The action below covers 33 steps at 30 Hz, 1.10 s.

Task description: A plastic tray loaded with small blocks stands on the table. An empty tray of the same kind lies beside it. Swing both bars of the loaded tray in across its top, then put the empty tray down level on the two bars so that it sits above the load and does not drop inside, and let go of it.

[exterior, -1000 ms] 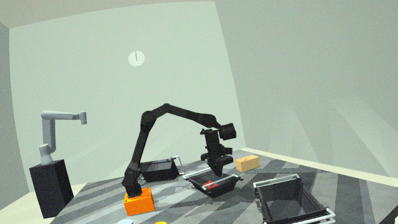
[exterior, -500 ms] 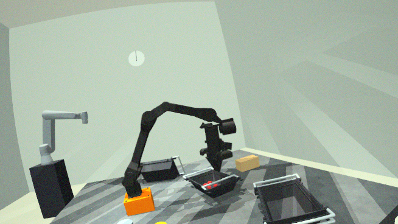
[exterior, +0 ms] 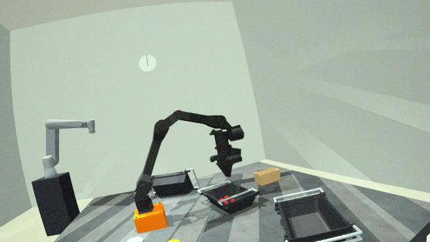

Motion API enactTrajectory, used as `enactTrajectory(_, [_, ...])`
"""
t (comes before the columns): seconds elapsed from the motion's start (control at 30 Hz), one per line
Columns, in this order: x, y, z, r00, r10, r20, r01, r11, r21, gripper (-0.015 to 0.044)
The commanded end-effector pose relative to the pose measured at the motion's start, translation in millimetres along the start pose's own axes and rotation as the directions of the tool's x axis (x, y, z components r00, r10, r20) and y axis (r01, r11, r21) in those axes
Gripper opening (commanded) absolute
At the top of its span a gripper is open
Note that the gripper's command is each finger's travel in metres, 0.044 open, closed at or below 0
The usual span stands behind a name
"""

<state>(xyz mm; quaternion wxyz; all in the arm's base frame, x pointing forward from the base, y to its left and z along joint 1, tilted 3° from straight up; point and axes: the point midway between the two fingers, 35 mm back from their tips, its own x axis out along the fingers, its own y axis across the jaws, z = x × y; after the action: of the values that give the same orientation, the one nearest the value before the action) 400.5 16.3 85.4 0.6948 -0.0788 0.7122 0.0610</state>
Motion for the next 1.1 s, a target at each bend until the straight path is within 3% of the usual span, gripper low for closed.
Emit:
enactTrajectory(0.0, [15,63,9,1.0,0.006,0.01,-0.006,1.0,-0.007,0.0082])
enactTrajectory(0.23, [24,128,10,0.999,0.028,0.018,-0.029,0.998,0.054,0.0082])
enactTrajectory(0.5, [29,129,10,0.999,0.028,0.018,-0.029,0.998,0.056,0.0082])
enactTrajectory(0.9, [81,130,11,0.999,0.028,0.018,-0.029,0.998,0.056,0.0082])
enactTrajectory(1.07, [84,130,10,0.999,0.028,0.018,-0.029,0.998,0.056,0.0082])
